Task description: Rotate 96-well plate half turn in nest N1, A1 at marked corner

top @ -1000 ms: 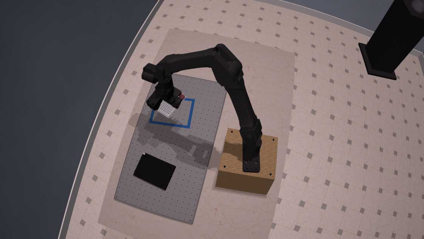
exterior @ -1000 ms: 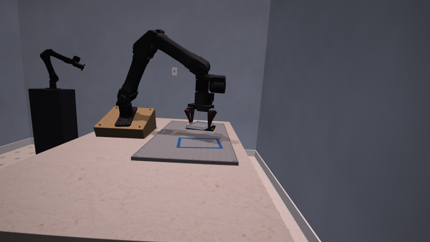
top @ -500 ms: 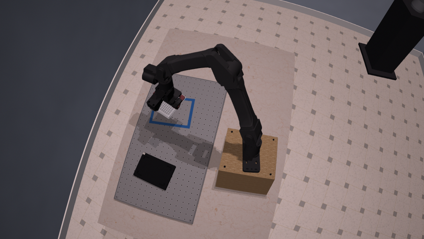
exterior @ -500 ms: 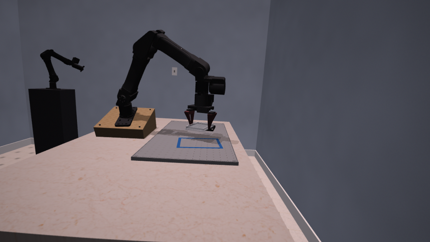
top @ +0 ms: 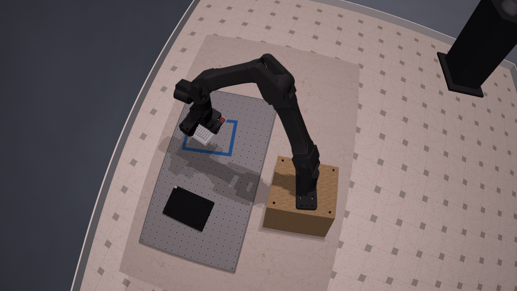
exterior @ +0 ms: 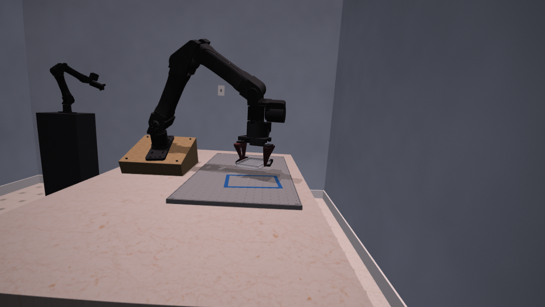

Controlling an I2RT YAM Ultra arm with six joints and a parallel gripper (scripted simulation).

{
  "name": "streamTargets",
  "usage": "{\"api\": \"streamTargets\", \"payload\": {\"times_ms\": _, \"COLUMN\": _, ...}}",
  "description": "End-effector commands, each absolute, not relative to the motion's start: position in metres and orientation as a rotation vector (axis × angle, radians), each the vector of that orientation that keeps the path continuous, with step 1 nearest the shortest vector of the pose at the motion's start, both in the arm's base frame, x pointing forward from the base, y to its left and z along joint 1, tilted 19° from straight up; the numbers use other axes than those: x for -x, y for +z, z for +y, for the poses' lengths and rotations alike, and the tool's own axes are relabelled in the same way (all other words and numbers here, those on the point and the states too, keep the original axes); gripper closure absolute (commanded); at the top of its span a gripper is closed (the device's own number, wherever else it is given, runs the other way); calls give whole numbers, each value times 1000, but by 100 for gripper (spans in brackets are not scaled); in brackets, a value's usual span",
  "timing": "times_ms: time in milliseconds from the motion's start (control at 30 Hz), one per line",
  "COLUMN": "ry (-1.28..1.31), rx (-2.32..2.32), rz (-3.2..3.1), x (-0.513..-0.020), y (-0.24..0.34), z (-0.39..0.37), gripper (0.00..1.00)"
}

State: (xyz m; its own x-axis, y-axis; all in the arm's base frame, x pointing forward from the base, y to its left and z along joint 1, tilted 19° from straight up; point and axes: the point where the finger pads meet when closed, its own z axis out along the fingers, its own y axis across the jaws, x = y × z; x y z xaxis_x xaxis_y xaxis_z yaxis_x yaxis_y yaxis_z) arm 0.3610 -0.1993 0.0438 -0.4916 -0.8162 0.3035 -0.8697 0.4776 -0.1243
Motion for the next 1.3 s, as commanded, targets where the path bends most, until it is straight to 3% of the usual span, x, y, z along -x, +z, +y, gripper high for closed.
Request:
{"api": "streamTargets", "payload": {"times_ms": 0, "ry": 372, "rx": -1474, "rz": -2518, "x": -359, "y": 38, "z": -198, "gripper": 100}}
{"api": "streamTargets", "payload": {"times_ms": 1267, "ry": 378, "rx": -1478, "rz": -2518, "x": -358, "y": 18, "z": -204, "gripper": 100}}
